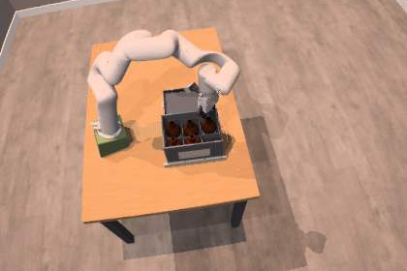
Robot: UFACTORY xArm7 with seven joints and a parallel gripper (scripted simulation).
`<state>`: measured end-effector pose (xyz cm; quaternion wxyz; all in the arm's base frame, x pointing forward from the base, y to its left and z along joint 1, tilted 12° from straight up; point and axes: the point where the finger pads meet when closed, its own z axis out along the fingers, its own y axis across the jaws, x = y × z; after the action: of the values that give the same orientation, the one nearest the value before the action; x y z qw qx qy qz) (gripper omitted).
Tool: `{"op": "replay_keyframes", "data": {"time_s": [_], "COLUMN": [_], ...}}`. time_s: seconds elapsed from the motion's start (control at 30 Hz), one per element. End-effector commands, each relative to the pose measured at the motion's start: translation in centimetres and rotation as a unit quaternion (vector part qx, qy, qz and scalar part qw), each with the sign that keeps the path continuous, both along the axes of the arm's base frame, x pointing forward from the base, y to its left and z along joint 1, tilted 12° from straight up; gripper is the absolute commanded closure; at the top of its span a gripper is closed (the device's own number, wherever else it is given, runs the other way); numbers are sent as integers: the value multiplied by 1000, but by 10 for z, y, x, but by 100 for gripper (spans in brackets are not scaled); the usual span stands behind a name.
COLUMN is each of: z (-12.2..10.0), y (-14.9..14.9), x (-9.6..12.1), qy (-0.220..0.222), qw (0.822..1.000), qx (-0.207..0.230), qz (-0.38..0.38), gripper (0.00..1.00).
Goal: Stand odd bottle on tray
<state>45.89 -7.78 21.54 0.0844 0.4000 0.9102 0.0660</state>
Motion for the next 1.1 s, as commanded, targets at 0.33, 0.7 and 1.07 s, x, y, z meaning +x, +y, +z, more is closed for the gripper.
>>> {"op": "replay_keyframes", "data": {"time_s": [0.33,0.7,1.07], "z": [-15,-24,-27], "y": [0,1,1], "x": [4,6,7], "qy": [-2,-2,-2], "qw": [1000,1000,1000], "qx": [0,0,0], "qz": [0,0,0], "gripper": [35,35,35]}}
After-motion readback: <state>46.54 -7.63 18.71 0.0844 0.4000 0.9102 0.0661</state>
